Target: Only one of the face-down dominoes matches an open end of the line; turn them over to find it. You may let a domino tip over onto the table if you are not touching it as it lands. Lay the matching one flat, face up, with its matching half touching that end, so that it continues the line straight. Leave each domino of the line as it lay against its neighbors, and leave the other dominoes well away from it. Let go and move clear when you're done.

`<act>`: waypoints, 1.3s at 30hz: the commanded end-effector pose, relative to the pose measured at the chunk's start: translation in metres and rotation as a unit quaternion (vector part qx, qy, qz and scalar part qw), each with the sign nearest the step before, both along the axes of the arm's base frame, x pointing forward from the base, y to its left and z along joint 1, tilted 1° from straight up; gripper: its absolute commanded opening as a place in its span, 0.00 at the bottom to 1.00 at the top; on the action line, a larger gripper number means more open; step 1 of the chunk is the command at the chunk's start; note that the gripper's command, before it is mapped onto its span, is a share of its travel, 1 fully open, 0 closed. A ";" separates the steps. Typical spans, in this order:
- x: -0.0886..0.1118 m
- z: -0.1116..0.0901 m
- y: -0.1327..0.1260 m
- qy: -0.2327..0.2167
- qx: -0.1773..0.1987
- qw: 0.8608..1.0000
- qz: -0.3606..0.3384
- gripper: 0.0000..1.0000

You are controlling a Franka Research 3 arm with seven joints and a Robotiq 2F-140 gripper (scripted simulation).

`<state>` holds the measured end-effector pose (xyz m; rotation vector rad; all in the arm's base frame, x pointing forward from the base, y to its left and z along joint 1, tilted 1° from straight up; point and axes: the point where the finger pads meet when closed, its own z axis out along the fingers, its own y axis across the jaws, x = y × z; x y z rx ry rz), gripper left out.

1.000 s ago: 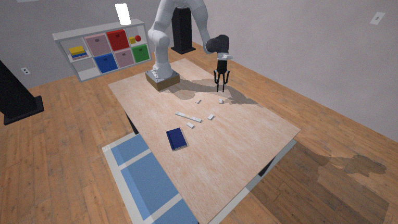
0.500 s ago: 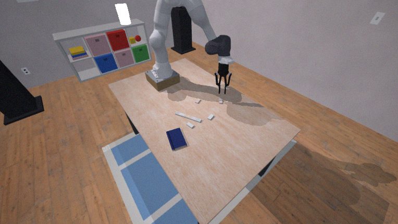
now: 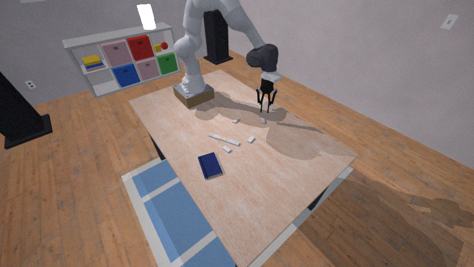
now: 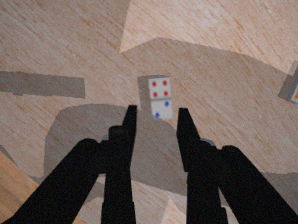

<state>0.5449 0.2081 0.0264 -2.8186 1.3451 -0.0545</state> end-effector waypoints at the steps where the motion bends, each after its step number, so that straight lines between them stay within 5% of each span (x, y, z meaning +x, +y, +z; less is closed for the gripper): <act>1: -0.007 -0.003 0.000 0.019 0.004 0.998 0.054 0.33; 28: -0.005 -0.002 -0.003 0.018 0.004 0.999 0.051 0.33; 31: 0.008 -0.002 -0.030 0.018 0.003 0.996 0.091 0.33; 35: 0.036 0.000 -0.105 0.017 0.000 0.979 0.204 0.33; 39: 0.048 0.001 -0.181 0.012 -0.013 0.975 0.223 0.33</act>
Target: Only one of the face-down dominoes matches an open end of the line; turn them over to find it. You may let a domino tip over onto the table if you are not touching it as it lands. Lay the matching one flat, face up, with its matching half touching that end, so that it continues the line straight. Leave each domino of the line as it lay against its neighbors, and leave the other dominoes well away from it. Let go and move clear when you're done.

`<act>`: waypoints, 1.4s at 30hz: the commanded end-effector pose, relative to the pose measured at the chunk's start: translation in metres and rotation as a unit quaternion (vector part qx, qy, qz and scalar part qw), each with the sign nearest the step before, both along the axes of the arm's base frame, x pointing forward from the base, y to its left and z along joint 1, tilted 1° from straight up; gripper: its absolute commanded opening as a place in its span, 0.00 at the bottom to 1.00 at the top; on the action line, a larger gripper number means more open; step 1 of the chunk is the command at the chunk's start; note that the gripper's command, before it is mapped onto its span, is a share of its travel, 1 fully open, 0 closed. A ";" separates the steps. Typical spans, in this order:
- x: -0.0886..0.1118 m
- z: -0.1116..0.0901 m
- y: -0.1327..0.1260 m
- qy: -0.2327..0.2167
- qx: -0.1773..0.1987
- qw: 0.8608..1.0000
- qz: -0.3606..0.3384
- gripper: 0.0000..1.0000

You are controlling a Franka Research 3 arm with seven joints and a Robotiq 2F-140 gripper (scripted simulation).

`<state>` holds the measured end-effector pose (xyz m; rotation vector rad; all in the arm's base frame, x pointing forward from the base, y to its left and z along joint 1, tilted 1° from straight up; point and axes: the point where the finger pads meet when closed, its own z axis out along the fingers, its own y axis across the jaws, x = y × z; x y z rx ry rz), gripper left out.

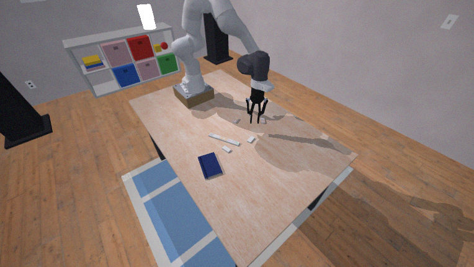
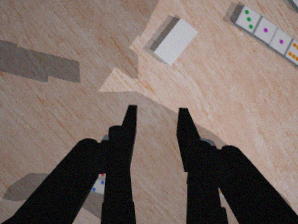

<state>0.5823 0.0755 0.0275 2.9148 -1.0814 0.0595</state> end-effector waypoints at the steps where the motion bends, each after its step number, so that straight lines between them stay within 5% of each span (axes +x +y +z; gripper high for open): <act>1: 0.012 0.000 -0.069 0.007 0.009 0.990 0.139 0.33; 3: 0.013 0.001 -0.110 0.006 0.002 0.989 0.146 0.33; 5: 0.013 0.001 -0.110 0.006 0.002 0.989 0.146 0.33; 6: 0.016 0.002 -0.164 0.007 -0.005 0.988 0.154 0.33; 10: 0.019 0.002 -0.234 0.006 -0.014 0.985 0.172 0.33; 22: 0.019 0.002 -0.234 0.008 -0.010 0.968 0.249 0.33; 35: 0.019 0.002 -0.234 0.018 0.019 0.908 0.418 0.33; 42: 0.019 0.002 -0.234 0.018 0.019 0.908 0.418 0.33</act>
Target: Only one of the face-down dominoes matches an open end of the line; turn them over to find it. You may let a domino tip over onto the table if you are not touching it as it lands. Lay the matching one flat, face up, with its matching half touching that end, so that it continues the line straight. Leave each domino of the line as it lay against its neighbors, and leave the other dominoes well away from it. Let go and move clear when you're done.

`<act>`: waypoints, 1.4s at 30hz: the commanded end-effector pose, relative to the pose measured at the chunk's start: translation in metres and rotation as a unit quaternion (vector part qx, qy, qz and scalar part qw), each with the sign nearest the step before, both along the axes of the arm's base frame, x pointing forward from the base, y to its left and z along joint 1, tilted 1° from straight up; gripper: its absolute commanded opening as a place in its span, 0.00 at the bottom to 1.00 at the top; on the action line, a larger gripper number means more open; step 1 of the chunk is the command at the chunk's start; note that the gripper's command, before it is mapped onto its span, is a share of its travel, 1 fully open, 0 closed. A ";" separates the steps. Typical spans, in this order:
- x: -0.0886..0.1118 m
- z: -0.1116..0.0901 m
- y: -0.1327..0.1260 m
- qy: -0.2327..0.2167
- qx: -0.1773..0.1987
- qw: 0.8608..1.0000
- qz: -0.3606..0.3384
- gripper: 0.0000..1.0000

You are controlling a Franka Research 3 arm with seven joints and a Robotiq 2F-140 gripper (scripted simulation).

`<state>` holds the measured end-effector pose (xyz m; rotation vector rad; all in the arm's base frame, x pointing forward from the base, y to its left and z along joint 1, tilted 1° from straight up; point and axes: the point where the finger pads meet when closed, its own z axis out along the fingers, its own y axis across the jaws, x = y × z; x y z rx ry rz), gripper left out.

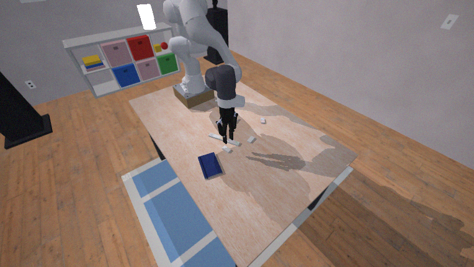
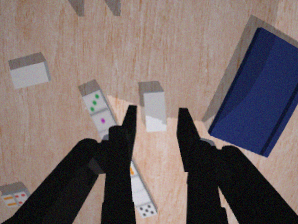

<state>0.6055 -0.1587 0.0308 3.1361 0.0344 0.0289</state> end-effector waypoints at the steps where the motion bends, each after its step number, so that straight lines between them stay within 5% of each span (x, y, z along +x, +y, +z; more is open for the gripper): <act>1: -0.004 -0.001 0.000 0.009 0.007 0.998 0.065 0.33; 18: -0.004 -0.008 0.000 0.009 0.007 0.998 0.065 0.33; 42: -0.004 -0.052 0.001 0.009 0.007 0.998 0.065 0.33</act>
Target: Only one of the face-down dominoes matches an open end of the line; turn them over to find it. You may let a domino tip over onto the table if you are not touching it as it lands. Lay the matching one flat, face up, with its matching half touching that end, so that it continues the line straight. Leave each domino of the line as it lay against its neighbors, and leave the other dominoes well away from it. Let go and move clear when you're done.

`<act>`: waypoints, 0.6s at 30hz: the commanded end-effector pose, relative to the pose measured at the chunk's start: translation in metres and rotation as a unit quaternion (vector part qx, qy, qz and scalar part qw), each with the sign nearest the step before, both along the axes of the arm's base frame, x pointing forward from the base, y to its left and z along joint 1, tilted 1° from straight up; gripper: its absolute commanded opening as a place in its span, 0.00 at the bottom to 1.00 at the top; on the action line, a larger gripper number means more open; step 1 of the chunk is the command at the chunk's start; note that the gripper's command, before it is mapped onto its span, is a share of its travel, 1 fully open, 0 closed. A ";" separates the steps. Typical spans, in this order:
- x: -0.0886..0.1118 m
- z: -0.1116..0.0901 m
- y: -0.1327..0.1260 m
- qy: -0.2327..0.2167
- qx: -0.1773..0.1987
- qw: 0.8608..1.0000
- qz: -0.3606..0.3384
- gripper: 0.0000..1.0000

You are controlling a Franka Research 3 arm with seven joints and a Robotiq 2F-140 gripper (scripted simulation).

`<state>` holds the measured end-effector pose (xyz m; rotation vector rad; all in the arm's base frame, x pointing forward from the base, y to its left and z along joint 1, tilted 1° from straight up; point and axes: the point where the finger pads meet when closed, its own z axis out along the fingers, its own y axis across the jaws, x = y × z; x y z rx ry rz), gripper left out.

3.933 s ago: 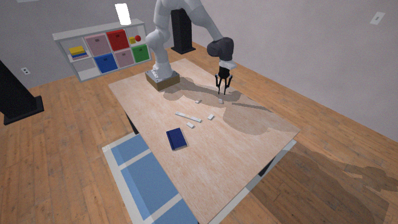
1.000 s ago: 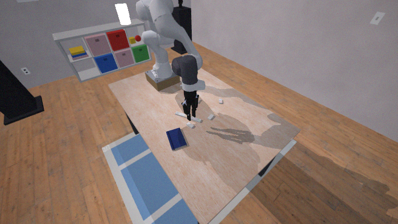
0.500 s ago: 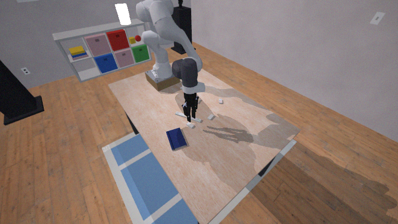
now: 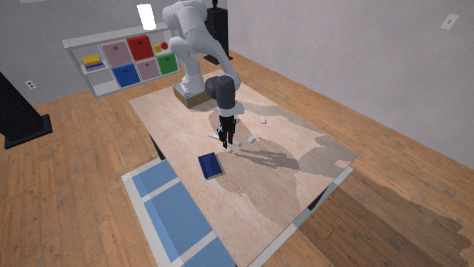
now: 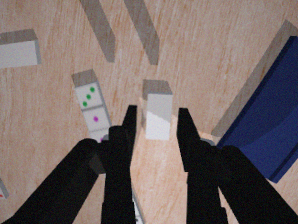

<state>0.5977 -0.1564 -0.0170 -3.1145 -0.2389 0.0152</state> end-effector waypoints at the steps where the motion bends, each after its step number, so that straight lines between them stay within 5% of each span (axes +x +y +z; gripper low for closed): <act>1: 0.004 -0.006 -0.002 -0.005 -0.003 1.000 -0.001 0.33; 18: 0.004 -0.024 -0.001 -0.005 -0.003 1.000 -0.001 0.33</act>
